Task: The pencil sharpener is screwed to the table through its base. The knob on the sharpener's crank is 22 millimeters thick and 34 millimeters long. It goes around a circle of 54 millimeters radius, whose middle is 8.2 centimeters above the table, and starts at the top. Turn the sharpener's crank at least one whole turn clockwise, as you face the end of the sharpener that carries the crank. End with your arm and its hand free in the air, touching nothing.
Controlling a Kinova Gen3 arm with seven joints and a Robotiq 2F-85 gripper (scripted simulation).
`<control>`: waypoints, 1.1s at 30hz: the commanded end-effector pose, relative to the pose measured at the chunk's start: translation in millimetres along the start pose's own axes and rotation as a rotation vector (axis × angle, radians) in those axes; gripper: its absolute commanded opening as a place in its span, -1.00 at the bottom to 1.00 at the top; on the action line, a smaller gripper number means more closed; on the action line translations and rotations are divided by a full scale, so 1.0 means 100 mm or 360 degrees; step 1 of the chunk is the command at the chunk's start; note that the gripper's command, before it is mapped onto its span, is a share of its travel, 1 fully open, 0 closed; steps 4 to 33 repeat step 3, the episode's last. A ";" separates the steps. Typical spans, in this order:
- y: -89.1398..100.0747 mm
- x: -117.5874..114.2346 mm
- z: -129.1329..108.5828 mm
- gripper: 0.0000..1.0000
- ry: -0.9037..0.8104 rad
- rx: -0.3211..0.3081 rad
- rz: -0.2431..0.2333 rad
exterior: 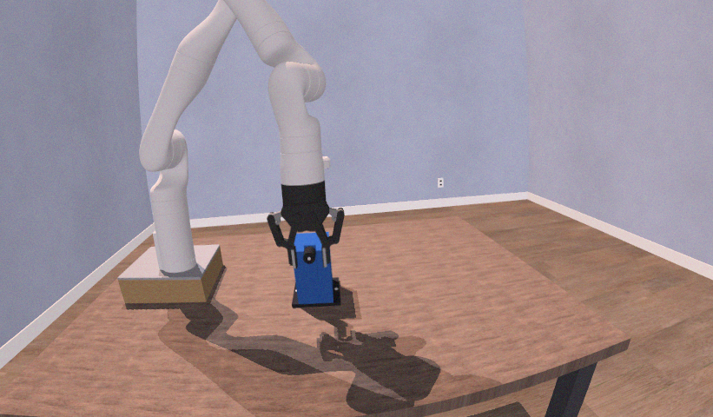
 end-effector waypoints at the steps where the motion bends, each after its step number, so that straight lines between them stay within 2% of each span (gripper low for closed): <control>1: 0.01 0.00 0.00 0.06 0.0000 0.0000 0.0002; 33: 0.01 0.00 0.00 0.06 0.0000 0.0000 0.0002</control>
Point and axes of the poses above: the point where the finger pads meet when closed, its own y axis back along the fingers, its own x axis across the jaws, z = x × y, the point moved 2 cm from there along y, back along the fingers, and after that the axes turned 12 degrees about -y, right-handed, at the moved point
